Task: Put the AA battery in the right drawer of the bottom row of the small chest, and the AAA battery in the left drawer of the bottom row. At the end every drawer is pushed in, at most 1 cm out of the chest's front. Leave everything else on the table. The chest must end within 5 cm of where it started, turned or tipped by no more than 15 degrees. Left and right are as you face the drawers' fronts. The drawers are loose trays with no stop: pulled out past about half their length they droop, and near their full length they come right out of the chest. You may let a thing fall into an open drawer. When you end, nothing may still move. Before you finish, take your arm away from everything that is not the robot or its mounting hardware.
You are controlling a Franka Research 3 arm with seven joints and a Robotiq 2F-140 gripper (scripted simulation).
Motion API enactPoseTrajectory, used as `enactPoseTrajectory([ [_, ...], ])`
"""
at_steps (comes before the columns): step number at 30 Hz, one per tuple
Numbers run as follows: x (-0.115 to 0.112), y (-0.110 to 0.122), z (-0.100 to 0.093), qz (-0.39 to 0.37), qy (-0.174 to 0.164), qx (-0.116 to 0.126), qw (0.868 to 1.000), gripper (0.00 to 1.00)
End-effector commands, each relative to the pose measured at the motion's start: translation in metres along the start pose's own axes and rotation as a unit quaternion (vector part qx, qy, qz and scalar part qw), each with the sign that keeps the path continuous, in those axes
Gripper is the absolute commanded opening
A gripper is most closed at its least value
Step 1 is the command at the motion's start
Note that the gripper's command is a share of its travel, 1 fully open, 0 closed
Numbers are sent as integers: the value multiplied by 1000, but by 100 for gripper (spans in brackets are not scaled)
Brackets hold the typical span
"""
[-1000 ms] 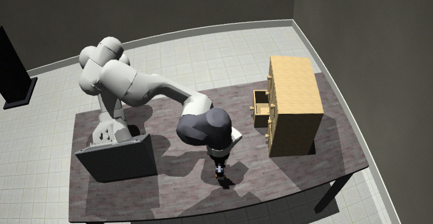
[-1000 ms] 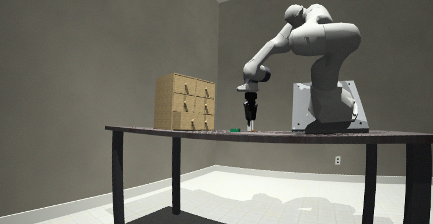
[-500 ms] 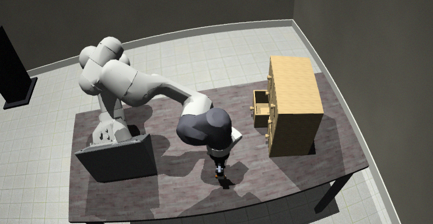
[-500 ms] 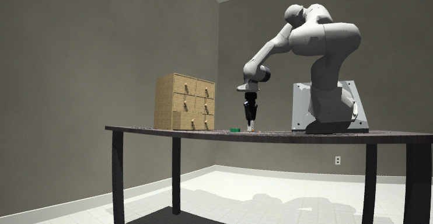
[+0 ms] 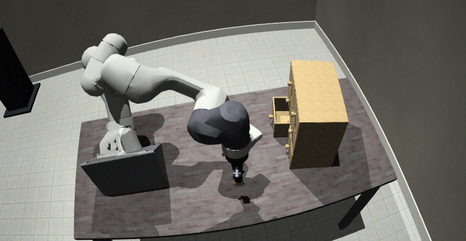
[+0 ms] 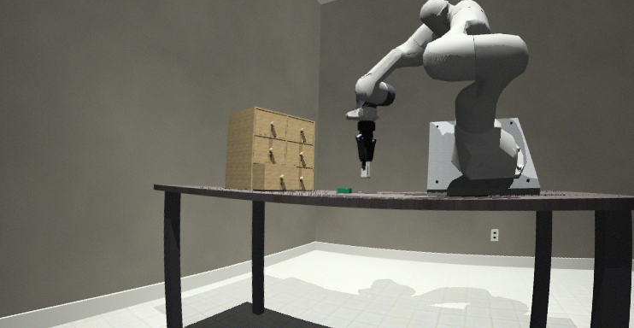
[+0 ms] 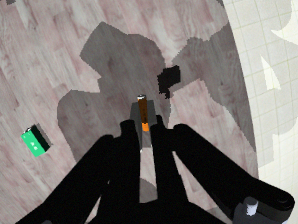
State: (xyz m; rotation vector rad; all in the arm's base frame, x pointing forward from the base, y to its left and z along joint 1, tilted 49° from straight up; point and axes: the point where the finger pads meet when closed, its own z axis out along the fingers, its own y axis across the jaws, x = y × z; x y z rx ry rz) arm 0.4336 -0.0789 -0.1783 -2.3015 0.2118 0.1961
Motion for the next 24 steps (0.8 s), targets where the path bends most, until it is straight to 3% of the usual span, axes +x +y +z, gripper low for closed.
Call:
enactPoseTrajectory([
  [1,-7,-1,-26,-3,-12,5,1000,3],
  [5,-7,-1,-37,-3,-12,5,1000,3],
  [14,-6,-3,-38,-3,-11,5,1000,3],
  [15,-2,-16,-40,-3,-10,5,1000,3],
  [16,6,-43,-44,-3,-6,6,1000,3],
  [19,6,-43,-44,-3,-6,6,1000,3],
  [20,16,-86,-49,-4,-2,8,1000,3],
  [23,16,-86,-49,-4,-2,8,1000,3],
  [24,22,-139,-52,-4,0,9,1000,3],
])
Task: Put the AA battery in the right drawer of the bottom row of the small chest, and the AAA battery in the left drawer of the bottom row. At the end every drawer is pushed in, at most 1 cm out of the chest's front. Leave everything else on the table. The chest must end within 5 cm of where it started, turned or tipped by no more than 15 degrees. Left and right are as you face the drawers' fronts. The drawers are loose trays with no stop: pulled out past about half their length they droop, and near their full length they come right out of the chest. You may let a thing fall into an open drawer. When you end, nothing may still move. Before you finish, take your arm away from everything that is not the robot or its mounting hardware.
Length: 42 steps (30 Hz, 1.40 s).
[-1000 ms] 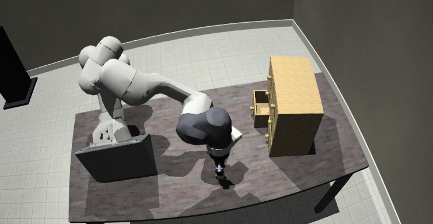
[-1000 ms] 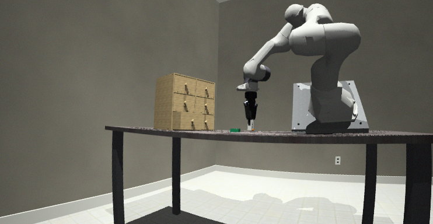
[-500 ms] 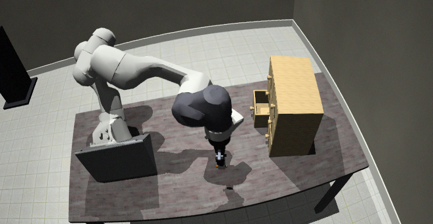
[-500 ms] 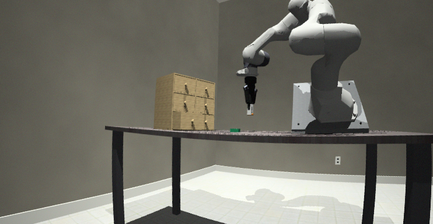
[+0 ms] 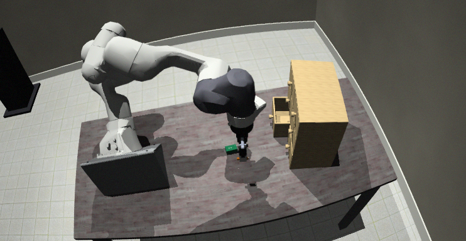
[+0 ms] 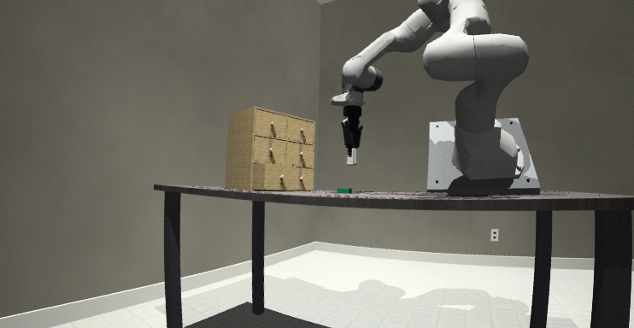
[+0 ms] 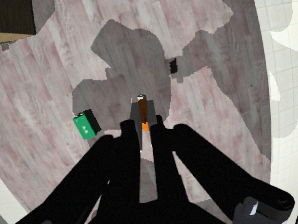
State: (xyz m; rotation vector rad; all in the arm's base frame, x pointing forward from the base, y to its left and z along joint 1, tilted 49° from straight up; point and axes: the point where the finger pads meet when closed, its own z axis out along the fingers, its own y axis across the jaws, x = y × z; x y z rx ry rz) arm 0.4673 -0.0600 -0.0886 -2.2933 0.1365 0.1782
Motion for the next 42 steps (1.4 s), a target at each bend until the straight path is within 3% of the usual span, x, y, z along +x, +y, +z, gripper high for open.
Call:
enactPoseTrajectory([
  [1,13,-54,-3,26,7,4,1000,3],
  [3,13,-54,-3,26,7,4,1000,3],
  [4,16,-108,-3,26,6,5,1000,3],
  [7,17,-110,-3,26,6,5,1000,3],
  [8,14,-161,0,26,3,4,1000,3],
  [12,14,-161,0,26,3,4,1000,3],
  [13,8,-199,5,26,0,3,1000,3],
  [15,8,-199,5,26,0,3,1000,3],
  [16,2,-223,8,26,-4,1,1000,3],
  [20,-2,-235,11,27,-5,0,1000,3],
  [42,-1,-235,-15,27,-5,0,1000,3],
])
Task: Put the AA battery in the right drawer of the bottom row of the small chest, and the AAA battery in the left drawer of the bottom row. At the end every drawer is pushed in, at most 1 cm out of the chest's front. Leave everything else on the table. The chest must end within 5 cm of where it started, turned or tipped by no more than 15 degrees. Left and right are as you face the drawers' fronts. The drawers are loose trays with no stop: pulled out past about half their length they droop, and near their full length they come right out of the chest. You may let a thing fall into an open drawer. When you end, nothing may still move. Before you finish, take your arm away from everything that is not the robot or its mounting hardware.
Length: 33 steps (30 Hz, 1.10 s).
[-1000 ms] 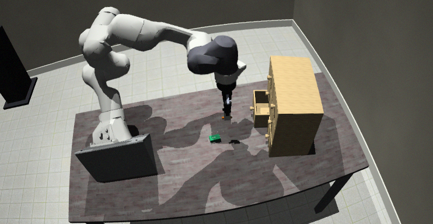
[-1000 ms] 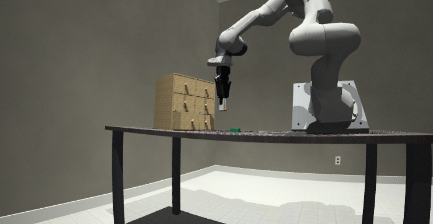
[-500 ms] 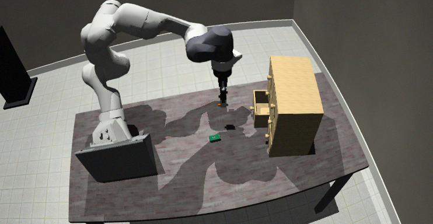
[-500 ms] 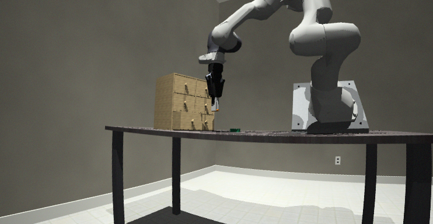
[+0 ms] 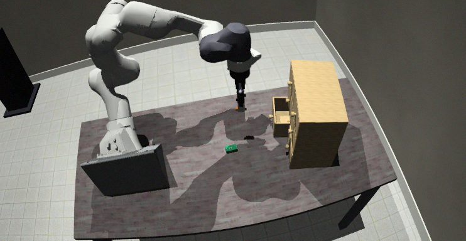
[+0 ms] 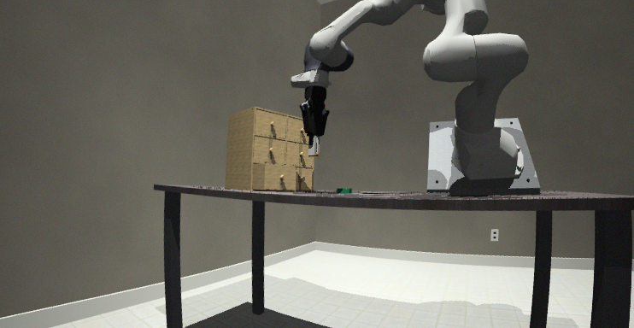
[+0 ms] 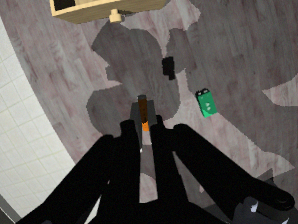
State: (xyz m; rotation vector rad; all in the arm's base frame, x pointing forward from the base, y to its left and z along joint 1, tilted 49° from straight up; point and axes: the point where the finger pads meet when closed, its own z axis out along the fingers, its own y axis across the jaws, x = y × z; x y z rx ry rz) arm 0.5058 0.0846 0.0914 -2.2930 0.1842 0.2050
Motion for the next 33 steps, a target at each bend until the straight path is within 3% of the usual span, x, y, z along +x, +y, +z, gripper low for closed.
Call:
enactPoseTrajectory([
  [1,-2,-1,-1,5,-3,1,1000,3],
  [10,-2,-1,-1,5,7,1,1000,3],
  [21,-5,-1,0,5,55,1,998,3],
  [27,-8,-1,2,5,115,0,993,3],
  [33,-12,-1,4,5,197,0,980,3],
])
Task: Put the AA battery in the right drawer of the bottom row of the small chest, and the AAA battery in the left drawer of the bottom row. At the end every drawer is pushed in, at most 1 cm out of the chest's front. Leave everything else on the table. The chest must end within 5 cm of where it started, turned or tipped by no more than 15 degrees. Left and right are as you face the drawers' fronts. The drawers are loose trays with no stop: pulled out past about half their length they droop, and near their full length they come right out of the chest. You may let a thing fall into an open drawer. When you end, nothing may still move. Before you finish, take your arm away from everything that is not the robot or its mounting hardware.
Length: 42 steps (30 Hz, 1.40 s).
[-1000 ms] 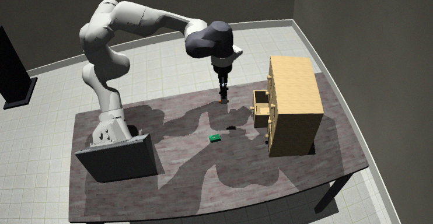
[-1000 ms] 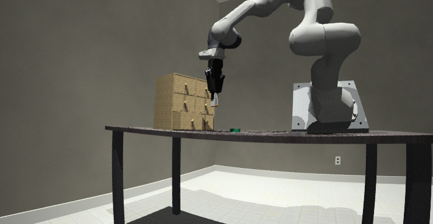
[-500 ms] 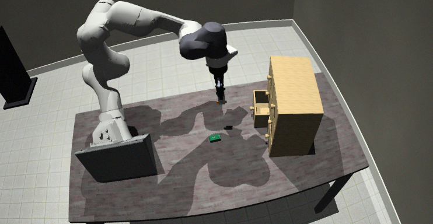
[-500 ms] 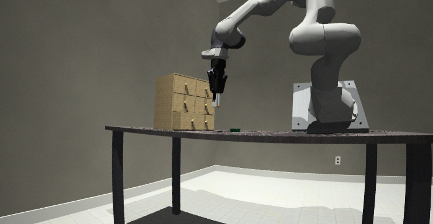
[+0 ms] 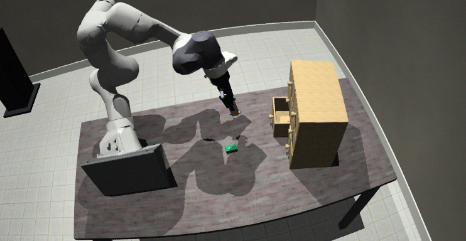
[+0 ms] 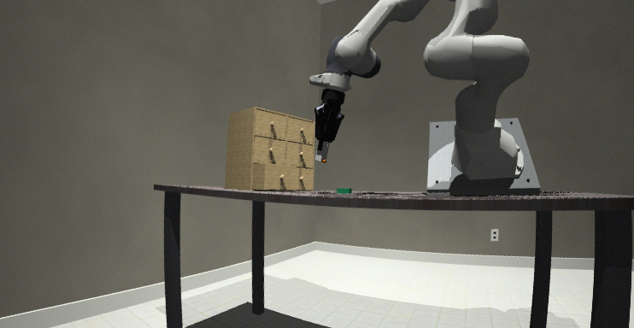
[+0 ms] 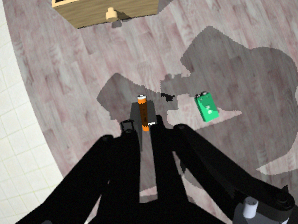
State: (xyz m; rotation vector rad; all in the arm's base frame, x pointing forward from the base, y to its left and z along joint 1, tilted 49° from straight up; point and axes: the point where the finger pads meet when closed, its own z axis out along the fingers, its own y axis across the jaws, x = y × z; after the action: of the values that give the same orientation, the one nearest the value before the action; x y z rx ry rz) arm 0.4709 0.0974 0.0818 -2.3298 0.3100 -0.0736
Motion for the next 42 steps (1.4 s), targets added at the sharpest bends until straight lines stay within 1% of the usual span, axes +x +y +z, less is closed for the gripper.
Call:
enactPoseTrajectory([
  [1,24,-6,-9,6,90,7,996,3],
  [3,22,-6,-9,6,118,7,993,3],
  [5,22,-6,-9,6,118,7,993,3],
  [8,20,-6,-8,6,159,7,987,3],
  [15,15,-6,-7,7,244,6,970,3],
  [20,13,-6,-6,7,292,6,956,3],
  [22,13,-6,-6,7,292,6,956,3],
  [27,11,-7,-5,8,327,6,945,3],
  [33,9,-7,-5,8,359,6,933,3],
  [37,8,-7,-5,8,374,6,928,3],
  [42,8,-7,-5,8,381,6,925,3],
])
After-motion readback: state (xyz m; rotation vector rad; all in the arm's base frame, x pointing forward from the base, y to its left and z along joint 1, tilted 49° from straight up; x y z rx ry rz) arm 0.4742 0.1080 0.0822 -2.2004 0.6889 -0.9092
